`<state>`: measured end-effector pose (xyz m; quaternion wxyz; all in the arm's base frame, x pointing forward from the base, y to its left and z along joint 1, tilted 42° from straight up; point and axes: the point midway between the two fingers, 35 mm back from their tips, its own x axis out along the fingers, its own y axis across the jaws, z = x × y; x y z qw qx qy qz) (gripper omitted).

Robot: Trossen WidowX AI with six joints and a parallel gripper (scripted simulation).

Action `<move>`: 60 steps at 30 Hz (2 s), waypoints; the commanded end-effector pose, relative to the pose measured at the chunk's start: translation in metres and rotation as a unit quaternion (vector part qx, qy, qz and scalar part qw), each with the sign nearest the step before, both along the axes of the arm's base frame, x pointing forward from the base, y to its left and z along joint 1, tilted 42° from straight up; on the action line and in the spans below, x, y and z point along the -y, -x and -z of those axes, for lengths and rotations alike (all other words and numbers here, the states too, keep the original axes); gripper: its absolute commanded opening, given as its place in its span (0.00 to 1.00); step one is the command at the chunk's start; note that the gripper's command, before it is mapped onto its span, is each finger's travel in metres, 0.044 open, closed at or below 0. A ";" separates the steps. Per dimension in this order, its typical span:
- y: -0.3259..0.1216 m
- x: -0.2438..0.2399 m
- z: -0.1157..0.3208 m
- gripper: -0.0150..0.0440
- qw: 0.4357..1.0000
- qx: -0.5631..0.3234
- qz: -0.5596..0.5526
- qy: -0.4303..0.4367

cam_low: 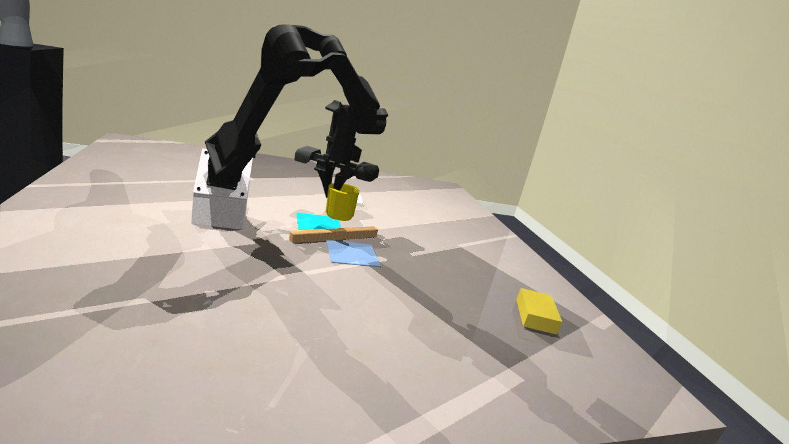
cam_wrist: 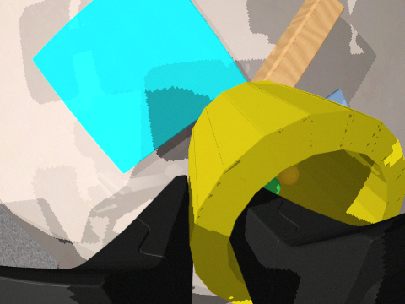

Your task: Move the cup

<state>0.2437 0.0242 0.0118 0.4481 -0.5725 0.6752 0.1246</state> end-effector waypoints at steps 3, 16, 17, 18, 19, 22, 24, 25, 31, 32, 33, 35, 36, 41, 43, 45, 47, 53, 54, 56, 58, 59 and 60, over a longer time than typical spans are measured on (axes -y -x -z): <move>0.009 -0.010 0.011 0.25 1.000 -0.002 0.002 0.000; 0.022 -0.032 0.030 0.25 1.000 -0.002 0.002 -0.001; 0.024 -0.033 0.032 0.25 1.000 -0.002 0.002 -0.001; 0.025 -0.035 0.033 0.25 1.000 -0.002 0.002 -0.001; 0.026 -0.036 0.035 0.25 1.000 -0.002 0.002 -0.001; 0.030 -0.041 0.039 0.25 1.000 -0.002 0.002 -0.002; 0.032 -0.044 0.042 0.25 1.000 -0.002 0.002 -0.002; 0.033 -0.045 0.043 0.25 1.000 -0.002 0.002 -0.002; 0.035 -0.046 0.048 0.25 1.000 -0.002 0.002 -0.001; 0.035 -0.045 0.049 0.25 1.000 -0.002 0.002 -0.001; 0.035 -0.044 0.050 0.25 1.000 -0.002 0.002 -0.001; 0.035 -0.042 0.052 0.25 1.000 -0.002 0.002 -0.001; 0.034 -0.041 0.054 0.25 1.000 -0.002 0.002 -0.001; 0.034 -0.036 0.060 0.25 1.000 -0.002 0.002 -0.001; 0.034 -0.034 0.062 0.25 1.000 -0.002 0.002 -0.001; 0.034 -0.032 0.065 0.25 1.000 -0.002 0.002 -0.001; 0.034 -0.030 0.067 0.25 1.000 -0.002 0.002 -0.001; 0.034 -0.024 0.073 0.25 1.000 -0.002 0.002 -0.001; 0.034 -0.023 0.075 0.25 1.000 -0.002 0.002 -0.001; 0.034 -0.021 0.077 0.25 1.000 -0.002 0.002 -0.001; 0.034 -0.019 0.079 0.25 1.000 -0.002 0.002 0.000; 0.034 -0.018 0.080 0.25 1.000 -0.002 0.002 0.000; 0.034 -0.018 0.080 0.25 1.000 -0.002 0.002 0.000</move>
